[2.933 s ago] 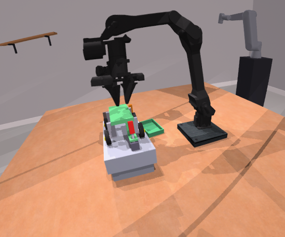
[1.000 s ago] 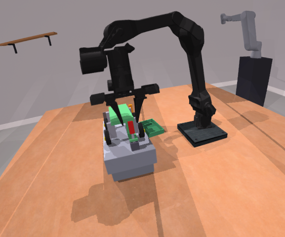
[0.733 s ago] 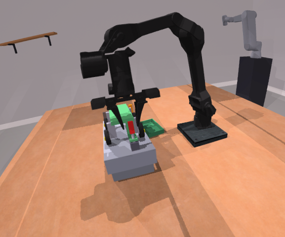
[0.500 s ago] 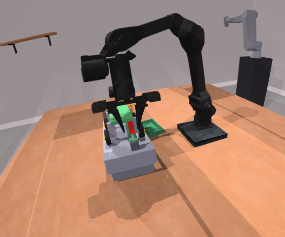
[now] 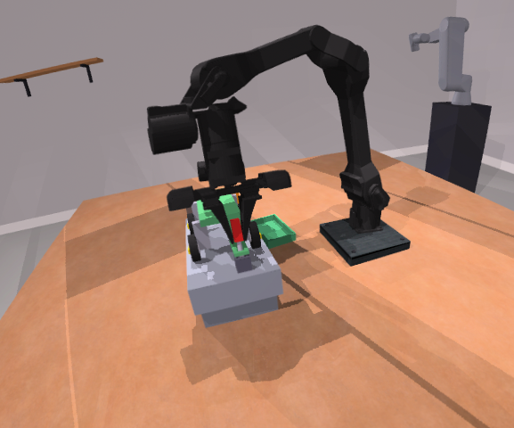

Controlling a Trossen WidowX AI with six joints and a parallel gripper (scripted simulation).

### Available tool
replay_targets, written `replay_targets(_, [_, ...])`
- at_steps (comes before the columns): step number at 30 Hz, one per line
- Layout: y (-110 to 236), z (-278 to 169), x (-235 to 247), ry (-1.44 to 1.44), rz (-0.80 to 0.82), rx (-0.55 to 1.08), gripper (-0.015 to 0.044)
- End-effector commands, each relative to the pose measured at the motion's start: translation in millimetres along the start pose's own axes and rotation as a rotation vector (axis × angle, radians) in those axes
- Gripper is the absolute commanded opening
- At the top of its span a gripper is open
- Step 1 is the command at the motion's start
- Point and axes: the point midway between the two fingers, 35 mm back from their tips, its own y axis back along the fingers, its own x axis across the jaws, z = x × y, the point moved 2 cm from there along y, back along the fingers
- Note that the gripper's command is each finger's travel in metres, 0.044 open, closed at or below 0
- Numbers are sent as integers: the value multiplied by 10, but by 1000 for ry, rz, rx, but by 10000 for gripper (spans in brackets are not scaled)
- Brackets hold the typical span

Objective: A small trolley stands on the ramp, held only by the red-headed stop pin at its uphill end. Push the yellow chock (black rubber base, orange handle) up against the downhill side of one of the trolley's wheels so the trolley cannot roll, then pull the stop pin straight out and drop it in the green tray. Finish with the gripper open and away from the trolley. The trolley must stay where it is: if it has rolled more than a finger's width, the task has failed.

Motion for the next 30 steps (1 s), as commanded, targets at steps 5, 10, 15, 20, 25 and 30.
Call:
replay_targets(5, [5,-1,2,0,1,0,5])
replay_targets(10, [27,-4,1,-2,0,1,0])
replay_targets(15, [68,-10,-5,-4,-1,2,0])
replay_targets(20, [94,-12,-15,-5,-1,2,0])
replay_targets(25, [116,-12,-16,-5,-1,2,0])
replay_targets(30, [139,-13,-16,-5,-1,2,0])
